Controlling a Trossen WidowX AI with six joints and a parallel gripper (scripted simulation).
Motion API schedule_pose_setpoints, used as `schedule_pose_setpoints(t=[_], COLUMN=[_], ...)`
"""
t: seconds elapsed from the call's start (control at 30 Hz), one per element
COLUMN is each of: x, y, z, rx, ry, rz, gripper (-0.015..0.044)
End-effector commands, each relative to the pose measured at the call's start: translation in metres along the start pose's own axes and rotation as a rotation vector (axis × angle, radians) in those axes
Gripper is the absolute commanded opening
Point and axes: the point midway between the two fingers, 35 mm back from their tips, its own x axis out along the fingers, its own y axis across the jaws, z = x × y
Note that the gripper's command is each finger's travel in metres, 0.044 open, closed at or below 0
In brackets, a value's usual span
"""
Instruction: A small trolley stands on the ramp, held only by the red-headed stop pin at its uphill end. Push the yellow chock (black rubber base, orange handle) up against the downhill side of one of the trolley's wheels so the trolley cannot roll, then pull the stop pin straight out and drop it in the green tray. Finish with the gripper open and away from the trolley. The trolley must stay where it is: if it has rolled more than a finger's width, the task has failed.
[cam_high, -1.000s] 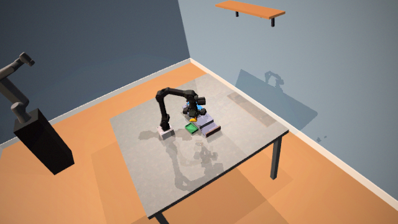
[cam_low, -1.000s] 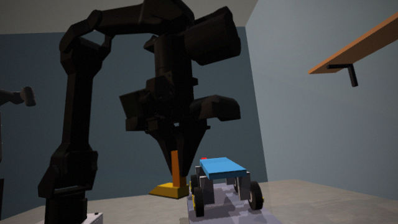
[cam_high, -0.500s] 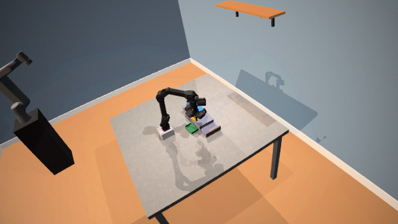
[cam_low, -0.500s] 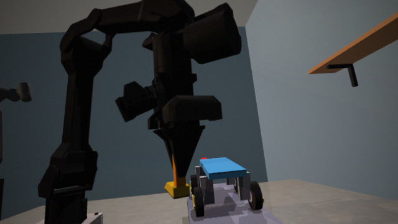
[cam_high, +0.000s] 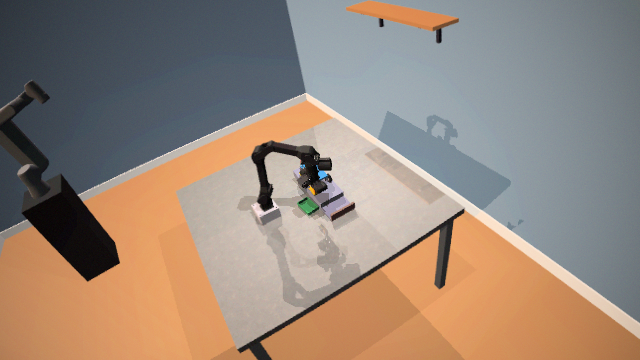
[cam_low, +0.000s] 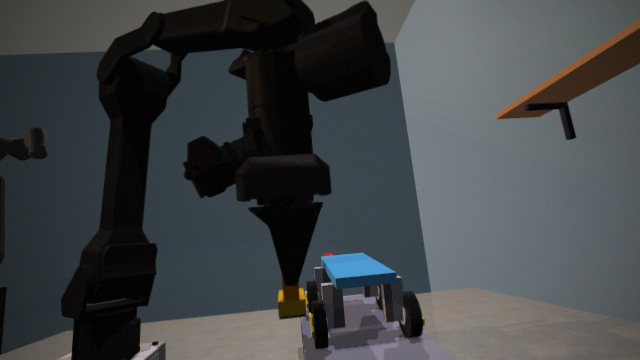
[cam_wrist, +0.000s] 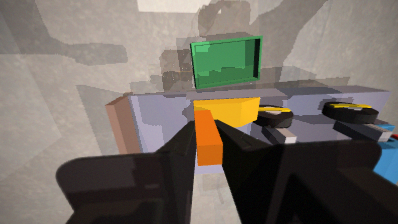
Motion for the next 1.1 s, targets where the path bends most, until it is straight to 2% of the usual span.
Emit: schedule_pose_setpoints(t=[0.0,0.43,1.07], x=[0.002,0.009,0.056], y=[0.001,0.004,0.004], z=[-0.011,-0.029,-0.029], rx=[0.008,0.008,0.008], ry=[0.005,0.006,0.006], rz=[-0.004,-0.004,-0.004], gripper=[0.0000,0.0000,0.0000])
